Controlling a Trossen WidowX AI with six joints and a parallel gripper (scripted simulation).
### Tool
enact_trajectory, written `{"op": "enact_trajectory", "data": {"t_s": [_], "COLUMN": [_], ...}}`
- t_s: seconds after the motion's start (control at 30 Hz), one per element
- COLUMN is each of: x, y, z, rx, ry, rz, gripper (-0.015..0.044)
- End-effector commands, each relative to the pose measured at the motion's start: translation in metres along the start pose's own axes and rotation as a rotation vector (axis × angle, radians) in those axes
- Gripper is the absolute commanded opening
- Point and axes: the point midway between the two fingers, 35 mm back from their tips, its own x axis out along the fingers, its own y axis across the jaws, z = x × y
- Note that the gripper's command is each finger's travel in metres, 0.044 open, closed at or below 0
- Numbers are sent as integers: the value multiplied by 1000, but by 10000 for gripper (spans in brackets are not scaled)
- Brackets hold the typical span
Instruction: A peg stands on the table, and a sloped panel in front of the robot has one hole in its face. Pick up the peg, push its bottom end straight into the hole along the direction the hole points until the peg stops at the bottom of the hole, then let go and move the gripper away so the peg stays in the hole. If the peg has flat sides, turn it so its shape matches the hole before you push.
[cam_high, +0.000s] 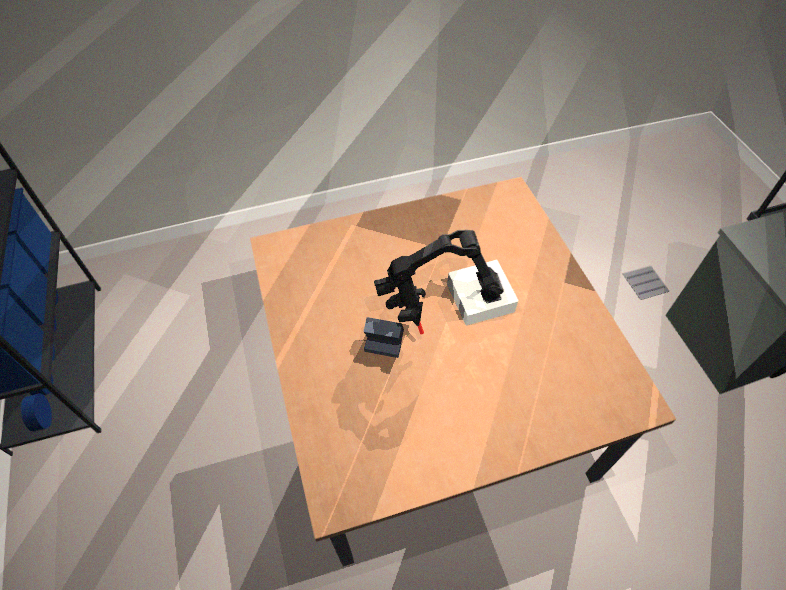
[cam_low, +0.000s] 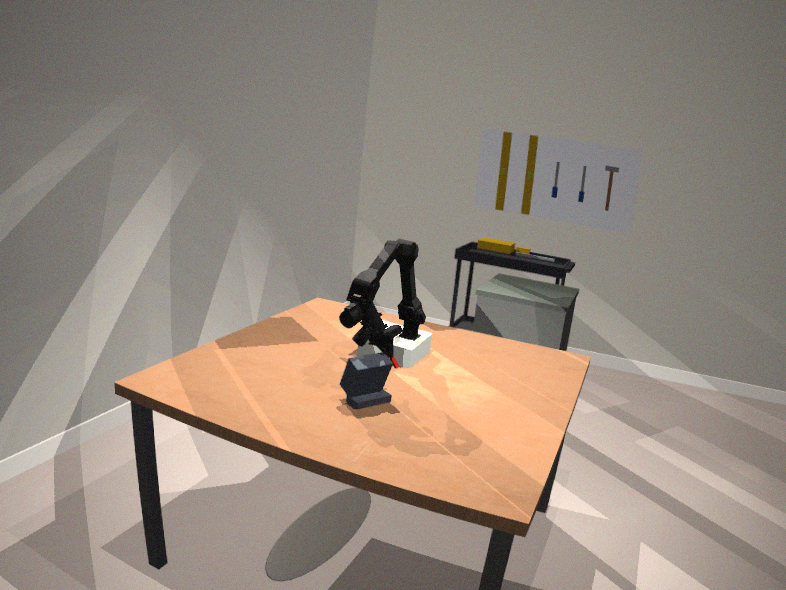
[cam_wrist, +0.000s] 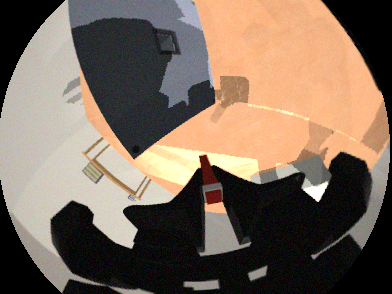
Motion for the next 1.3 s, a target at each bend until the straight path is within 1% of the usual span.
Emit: {"op": "enact_trajectory", "data": {"t_s": [0.0, 1.27], "x": [-2, -26], "y": [-1, -26], "z": [4, 29], "rx": [46, 467], "ry": [8, 78], "rz": [26, 264], "gripper": [0, 0]}}
